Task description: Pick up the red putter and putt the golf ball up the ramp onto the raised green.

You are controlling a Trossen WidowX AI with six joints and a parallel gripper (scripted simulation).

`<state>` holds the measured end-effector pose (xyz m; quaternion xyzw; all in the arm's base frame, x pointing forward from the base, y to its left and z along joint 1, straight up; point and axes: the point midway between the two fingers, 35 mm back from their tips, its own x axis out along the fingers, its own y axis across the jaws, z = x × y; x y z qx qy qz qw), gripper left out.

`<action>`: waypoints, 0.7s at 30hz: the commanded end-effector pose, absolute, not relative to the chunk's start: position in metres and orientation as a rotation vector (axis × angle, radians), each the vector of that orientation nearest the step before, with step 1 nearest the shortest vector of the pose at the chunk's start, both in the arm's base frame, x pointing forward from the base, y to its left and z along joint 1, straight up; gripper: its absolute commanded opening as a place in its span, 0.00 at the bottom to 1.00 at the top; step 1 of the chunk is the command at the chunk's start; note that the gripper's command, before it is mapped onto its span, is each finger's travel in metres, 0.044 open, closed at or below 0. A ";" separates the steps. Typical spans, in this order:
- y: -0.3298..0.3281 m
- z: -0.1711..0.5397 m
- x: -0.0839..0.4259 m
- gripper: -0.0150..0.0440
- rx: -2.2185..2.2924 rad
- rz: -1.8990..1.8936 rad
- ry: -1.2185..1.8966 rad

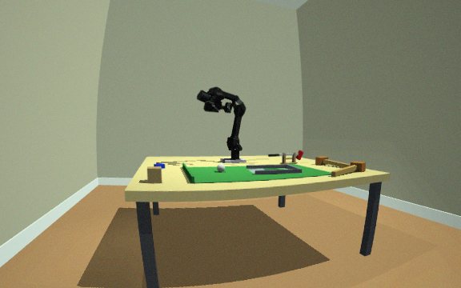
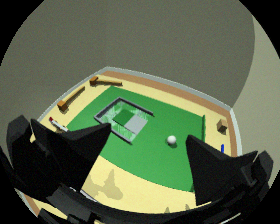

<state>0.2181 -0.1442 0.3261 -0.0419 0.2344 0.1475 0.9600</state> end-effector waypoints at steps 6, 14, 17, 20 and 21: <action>-0.111 0.297 0.248 1.00 -0.144 0.482 0.576; -0.033 0.249 0.281 1.00 -0.283 0.777 0.745; -0.001 0.231 0.286 1.00 -0.360 0.882 0.802; 0.032 0.212 0.288 1.00 -0.458 0.989 0.848; 0.043 0.205 0.287 1.00 -0.495 1.025 0.862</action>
